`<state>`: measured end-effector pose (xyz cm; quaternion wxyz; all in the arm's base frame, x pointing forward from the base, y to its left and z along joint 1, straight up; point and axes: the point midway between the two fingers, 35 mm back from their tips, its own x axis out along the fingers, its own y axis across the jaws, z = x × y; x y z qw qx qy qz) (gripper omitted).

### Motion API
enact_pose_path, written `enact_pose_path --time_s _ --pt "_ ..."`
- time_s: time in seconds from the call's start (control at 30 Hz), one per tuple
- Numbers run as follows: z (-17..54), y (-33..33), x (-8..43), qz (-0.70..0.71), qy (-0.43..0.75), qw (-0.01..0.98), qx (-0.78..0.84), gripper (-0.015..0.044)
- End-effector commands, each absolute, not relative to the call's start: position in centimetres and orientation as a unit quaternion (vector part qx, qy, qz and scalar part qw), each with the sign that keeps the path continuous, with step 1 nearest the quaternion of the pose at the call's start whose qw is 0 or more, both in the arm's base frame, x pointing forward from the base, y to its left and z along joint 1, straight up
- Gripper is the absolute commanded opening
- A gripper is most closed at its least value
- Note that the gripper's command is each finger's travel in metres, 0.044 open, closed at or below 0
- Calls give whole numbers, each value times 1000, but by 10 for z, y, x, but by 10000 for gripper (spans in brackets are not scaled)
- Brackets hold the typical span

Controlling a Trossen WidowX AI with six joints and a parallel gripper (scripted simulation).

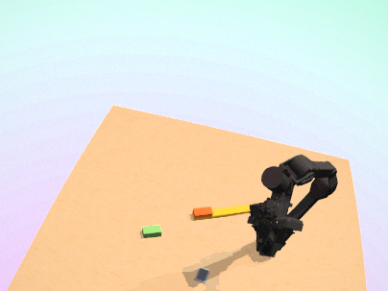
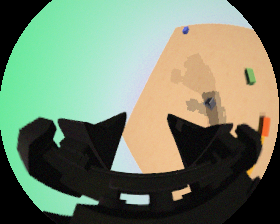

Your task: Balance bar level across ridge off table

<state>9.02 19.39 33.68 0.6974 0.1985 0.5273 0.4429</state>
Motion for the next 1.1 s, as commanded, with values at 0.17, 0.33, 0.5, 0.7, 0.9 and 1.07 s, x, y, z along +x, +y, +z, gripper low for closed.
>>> enact_pose_path --time_s 0.17,0.33,0.5,0.7,0.9,1.07 --pt "312 180 134 301 567 713 281 315" --pt "301 169 155 226 578 713 325 315" --pt "289 155 174 151 582 708 369 315" --pt "274 135 195 60 580 695 421 315" --pt "260 112 212 -29 570 673 471 315" --pt "248 92 224 -103 555 649 510 315"
